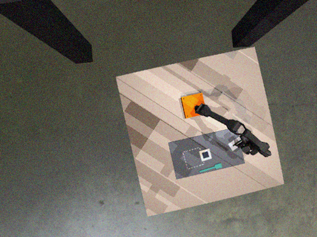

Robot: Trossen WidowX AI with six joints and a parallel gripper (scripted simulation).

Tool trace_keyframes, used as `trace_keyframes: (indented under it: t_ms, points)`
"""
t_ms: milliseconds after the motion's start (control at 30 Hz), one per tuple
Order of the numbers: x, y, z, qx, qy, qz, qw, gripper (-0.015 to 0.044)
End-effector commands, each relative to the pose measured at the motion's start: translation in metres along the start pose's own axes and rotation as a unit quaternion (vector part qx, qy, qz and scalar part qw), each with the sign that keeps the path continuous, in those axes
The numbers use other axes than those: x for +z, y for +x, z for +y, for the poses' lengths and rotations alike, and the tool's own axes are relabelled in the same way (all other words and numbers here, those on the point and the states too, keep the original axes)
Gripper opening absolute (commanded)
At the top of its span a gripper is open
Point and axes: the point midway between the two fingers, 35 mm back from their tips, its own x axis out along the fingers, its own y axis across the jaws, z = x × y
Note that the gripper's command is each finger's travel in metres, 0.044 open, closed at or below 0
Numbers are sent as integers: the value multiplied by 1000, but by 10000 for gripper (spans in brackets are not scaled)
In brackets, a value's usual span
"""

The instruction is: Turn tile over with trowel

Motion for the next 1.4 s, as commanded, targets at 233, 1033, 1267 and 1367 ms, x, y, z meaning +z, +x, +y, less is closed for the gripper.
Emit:
trace_keyframes:
  t_ms: [233,1033,1267,1367]
  points:
    - [0,1,0,0,-2,0,1000,130]
    - [0,1,0,0,150,0,989,130]
    - [0,1,0,0,150,0,989,270]
    - [0,1,0,0,150,0,989,270]
